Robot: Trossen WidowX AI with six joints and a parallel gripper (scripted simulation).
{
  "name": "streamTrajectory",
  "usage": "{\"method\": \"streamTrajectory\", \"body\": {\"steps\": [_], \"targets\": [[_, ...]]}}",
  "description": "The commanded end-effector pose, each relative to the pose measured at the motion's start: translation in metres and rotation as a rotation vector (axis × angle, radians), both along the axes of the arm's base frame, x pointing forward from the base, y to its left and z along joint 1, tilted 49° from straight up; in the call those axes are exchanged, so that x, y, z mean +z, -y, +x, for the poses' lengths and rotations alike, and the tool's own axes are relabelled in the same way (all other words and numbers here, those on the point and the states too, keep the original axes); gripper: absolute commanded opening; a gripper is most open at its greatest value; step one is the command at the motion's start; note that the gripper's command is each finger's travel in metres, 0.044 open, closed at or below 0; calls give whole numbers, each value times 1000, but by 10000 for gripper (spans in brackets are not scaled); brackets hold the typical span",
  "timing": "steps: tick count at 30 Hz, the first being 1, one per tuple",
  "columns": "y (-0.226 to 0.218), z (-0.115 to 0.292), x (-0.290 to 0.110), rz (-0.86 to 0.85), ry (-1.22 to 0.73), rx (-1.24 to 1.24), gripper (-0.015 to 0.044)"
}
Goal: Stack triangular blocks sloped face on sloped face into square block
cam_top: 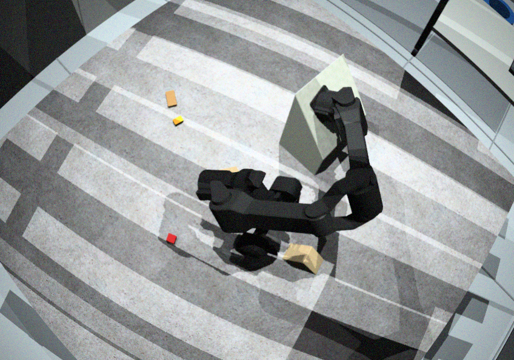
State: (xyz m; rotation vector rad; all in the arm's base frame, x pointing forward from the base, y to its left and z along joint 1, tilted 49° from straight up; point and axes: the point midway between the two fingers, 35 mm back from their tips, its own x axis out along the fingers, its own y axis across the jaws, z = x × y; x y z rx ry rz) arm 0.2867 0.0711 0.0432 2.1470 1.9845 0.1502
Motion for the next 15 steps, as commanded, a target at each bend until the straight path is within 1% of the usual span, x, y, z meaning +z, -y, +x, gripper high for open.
{"method": "streamTrajectory", "body": {"steps": [1,9,15], "targets": [[-7,3,-1,3,10,4,440],[-60,7,-2,17,34,105,440],[-96,8,1,61,39,154,440]]}}
